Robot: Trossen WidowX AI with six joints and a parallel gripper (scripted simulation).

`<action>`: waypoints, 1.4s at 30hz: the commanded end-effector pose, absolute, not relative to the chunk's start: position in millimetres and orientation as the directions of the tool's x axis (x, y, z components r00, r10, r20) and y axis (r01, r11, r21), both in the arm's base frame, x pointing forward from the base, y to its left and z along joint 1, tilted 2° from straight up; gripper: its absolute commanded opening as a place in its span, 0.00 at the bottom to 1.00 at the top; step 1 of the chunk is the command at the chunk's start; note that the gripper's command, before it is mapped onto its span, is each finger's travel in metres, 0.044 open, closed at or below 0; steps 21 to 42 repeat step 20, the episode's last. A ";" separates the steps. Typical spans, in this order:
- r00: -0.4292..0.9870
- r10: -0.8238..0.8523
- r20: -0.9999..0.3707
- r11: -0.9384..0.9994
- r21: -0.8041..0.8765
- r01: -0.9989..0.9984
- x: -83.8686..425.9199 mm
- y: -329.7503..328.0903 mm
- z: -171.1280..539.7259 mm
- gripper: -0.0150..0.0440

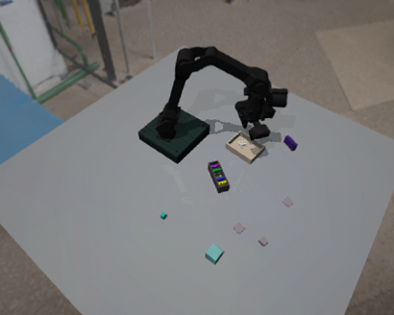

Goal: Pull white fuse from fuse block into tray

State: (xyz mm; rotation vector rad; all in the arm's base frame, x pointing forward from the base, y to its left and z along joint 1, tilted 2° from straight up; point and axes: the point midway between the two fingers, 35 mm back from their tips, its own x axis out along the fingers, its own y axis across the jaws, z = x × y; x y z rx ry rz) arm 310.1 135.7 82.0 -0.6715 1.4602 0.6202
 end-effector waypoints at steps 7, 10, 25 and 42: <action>0.019 -0.026 -0.999 0.676 -0.032 -0.736 309.7 135.6 81.3 0.81; 0.019 -0.026 -0.999 0.676 -0.032 -0.736 309.7 135.6 81.3 0.81; 0.019 -0.026 -0.999 0.676 -0.032 -0.736 309.7 135.6 81.3 0.81; 0.019 -0.026 -0.999 0.676 -0.032 -0.736 309.7 135.6 81.3 0.81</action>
